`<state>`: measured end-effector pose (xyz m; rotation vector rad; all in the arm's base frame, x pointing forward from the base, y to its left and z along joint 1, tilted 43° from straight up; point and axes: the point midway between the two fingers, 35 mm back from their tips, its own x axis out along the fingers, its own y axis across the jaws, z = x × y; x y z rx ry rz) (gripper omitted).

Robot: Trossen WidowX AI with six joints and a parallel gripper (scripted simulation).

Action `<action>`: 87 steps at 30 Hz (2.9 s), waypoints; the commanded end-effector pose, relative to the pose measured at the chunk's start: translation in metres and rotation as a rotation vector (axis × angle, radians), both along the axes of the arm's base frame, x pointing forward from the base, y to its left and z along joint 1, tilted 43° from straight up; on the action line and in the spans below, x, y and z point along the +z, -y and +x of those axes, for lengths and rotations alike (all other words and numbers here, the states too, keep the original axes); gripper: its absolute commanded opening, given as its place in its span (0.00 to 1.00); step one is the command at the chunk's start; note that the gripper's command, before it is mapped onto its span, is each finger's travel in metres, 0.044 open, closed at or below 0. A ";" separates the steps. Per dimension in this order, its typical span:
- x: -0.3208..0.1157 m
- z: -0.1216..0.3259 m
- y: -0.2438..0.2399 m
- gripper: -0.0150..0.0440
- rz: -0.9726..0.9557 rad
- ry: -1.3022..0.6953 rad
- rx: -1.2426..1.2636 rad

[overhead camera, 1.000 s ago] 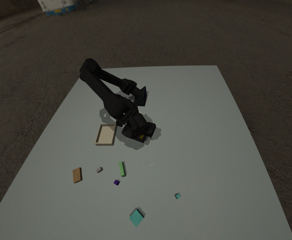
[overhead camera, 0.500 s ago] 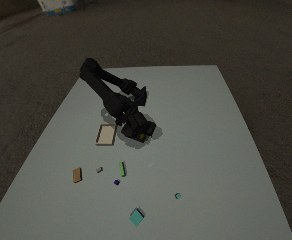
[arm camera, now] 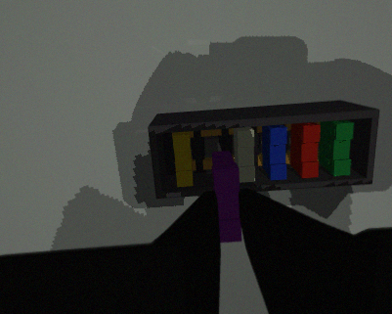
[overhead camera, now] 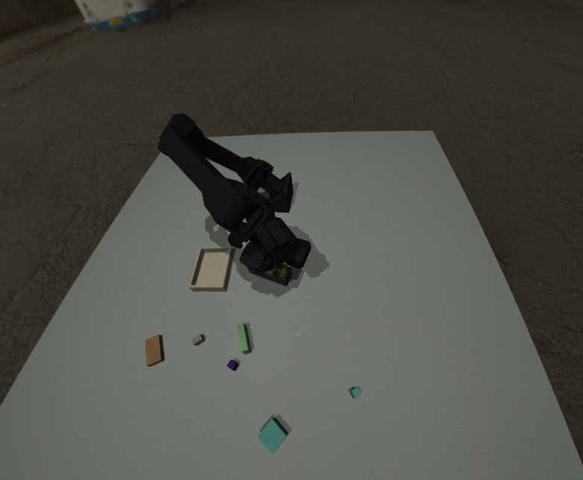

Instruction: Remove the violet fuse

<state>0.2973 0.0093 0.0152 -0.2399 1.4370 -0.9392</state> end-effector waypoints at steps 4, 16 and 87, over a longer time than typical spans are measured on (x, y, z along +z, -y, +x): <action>0.005 0.002 -0.005 0.25 0.005 0.007 -0.002; 0.060 0.006 0.053 0.25 0.022 0.010 0.003; 0.141 -0.027 0.138 0.81 -0.005 0.005 -0.002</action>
